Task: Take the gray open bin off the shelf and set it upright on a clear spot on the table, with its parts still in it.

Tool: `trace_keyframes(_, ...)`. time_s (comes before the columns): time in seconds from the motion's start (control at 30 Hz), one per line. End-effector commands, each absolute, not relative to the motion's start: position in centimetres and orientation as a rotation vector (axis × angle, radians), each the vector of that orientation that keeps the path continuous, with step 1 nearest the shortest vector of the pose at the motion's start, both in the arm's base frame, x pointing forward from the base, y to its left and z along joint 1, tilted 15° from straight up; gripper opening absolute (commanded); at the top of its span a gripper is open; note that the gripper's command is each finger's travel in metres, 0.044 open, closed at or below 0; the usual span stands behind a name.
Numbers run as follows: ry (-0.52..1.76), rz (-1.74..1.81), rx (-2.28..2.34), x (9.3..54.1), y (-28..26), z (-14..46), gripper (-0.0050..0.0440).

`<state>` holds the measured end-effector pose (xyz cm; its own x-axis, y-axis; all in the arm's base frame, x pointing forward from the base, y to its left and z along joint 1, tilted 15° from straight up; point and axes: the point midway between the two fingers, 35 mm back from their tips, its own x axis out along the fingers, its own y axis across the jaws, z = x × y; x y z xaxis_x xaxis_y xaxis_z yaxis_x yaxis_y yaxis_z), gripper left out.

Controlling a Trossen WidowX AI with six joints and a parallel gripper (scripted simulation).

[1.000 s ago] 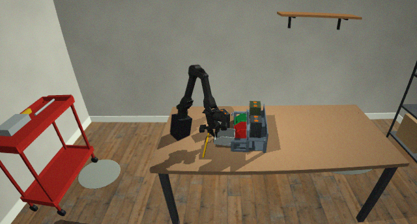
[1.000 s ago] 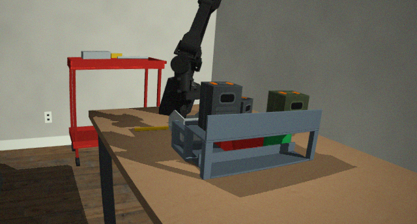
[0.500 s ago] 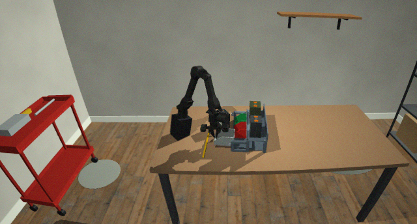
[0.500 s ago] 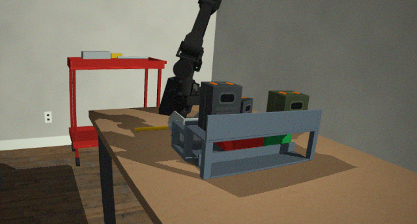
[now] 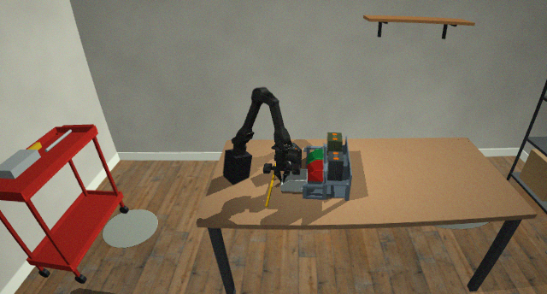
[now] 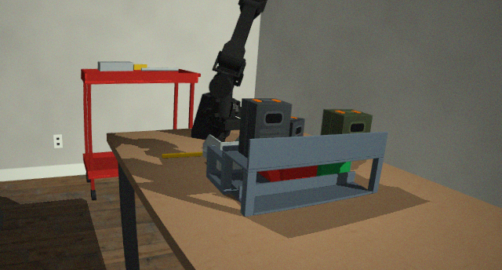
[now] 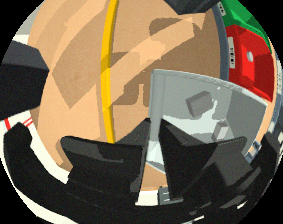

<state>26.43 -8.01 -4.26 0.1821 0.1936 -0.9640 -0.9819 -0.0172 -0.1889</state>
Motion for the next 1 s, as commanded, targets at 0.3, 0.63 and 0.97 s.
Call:
trace_keyframes(0.3, 0.915, 1.17, -1.183, 26.87, -8.11, -4.25, 0.0)
trace_keyframes(0.63, 0.915, 1.169, -1.183, 26.94, -7.95, -4.98, 0.0)
trace_keyframes(0.97, 0.912, 1.17, -1.185, 27.0, -7.91, -5.22, 0.0)
